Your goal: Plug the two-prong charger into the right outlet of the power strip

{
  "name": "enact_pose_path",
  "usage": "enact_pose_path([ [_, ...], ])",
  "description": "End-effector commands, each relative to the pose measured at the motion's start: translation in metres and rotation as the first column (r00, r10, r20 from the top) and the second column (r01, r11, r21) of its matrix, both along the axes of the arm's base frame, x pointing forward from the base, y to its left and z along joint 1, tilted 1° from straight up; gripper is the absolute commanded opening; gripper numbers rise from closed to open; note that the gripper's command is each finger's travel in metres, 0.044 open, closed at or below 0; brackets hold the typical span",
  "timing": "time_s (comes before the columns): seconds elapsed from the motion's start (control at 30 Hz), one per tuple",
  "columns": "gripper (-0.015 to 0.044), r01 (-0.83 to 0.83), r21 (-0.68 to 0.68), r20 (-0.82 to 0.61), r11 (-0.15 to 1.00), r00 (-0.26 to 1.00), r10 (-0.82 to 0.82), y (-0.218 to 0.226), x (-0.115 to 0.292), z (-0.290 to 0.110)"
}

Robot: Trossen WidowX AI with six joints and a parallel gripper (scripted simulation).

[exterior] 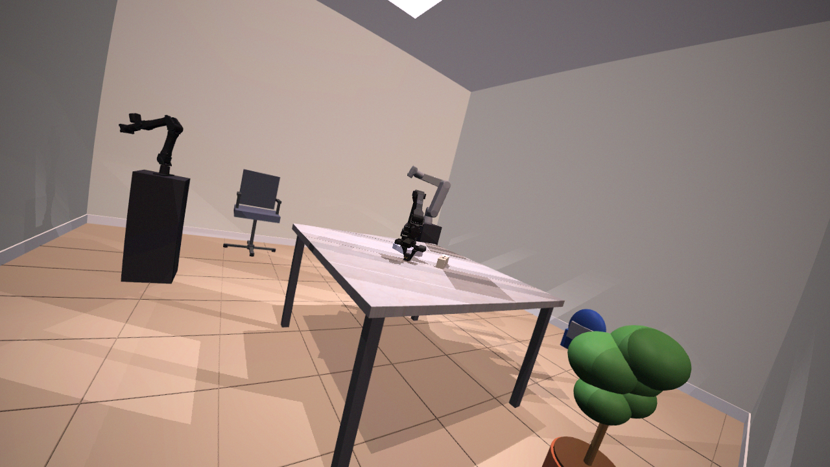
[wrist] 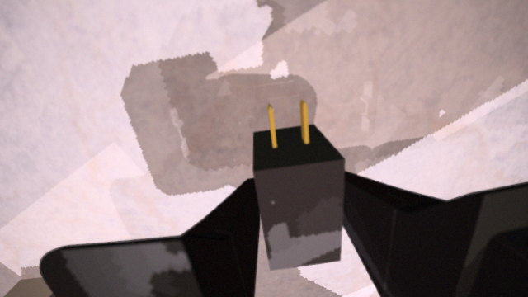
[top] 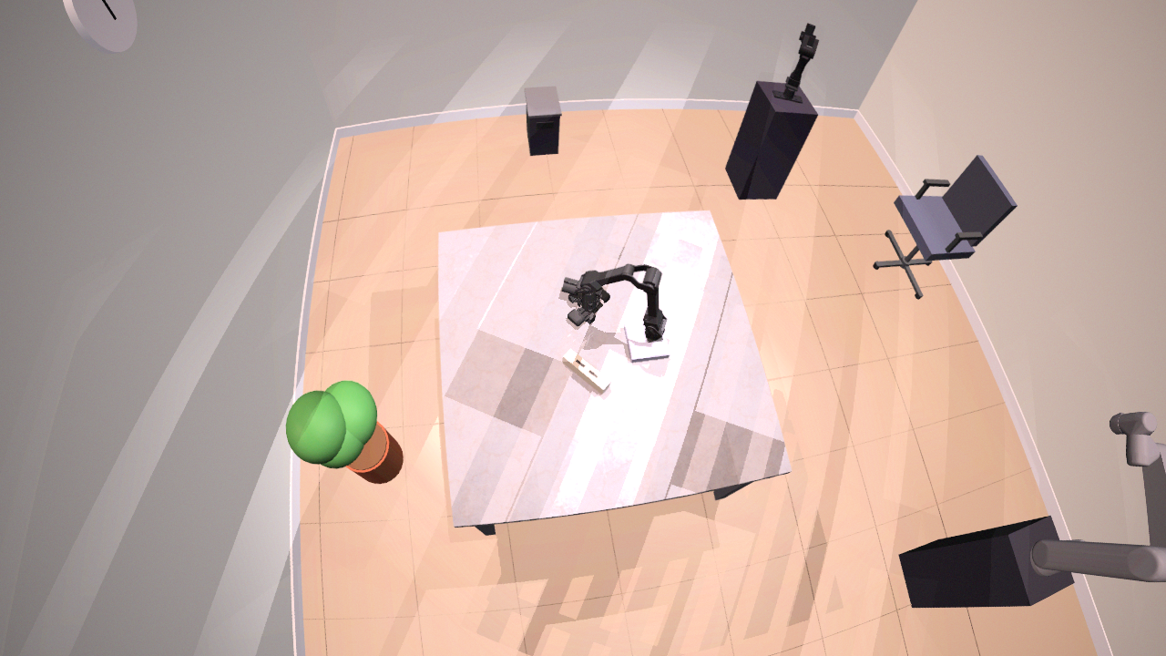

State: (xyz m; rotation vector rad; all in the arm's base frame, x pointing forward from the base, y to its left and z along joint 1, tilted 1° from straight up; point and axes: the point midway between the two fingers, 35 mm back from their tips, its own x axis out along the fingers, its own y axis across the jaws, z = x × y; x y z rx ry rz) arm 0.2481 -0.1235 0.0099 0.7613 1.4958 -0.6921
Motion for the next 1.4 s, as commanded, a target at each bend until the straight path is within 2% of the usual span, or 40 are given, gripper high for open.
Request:
enact_pose_path([
  [0.0,0.0085,0.0,-0.001,0.002,1.0,1.0,0.0,0.0,0.0,0.001],
  [0.1,0.0065,0.0,-0.001,0.002,1.0,1.0,0.0,0.0,0.0,0.001],
  [0.2,0.0,0.0,0.0,0.001,1.0,1.0,0.0,0.0,0.001,0.005],
  [0.53,0.0,0.004,0.004,-0.001,1.0,1.0,-0.004,0.002,-0.005,0.052],
  [0.77,0.0,-0.006,0.005,-0.001,1.0,1.0,0.006,0.004,-0.006,0.056],
  [1.37,0.0,-0.354,-0.005,0.007,0.935,0.935,0.354,0.037,-0.003,0.046],
])
